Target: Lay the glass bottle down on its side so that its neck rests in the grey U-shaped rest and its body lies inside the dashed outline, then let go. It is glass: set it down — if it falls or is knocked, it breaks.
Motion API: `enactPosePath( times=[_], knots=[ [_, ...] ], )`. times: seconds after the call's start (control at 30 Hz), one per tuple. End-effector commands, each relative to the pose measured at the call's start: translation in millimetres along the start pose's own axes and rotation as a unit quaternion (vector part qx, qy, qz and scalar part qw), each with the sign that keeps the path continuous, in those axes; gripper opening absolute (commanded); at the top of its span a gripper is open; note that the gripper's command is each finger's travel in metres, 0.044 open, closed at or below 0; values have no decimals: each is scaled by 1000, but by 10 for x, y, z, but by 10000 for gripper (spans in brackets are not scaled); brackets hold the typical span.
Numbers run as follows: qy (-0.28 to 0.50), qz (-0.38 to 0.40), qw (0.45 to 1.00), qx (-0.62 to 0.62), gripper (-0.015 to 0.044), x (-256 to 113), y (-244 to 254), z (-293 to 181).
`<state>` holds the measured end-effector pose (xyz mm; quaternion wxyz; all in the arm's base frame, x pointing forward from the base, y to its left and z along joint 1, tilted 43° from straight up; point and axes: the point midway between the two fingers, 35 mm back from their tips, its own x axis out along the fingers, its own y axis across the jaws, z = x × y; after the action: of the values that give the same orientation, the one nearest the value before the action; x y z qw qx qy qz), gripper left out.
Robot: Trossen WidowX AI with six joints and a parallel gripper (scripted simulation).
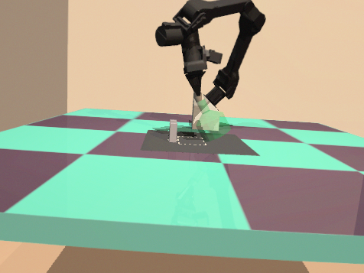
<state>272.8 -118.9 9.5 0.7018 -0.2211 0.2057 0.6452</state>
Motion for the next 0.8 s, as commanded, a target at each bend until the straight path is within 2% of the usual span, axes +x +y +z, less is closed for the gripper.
enactPosePath(
  times=[0.0,0.77],
  knots=[
    [3,1,1000,-2,113,4,-9,-98],
    [-10,-5,1000,7,113,32,-12,-342]
  ],
)
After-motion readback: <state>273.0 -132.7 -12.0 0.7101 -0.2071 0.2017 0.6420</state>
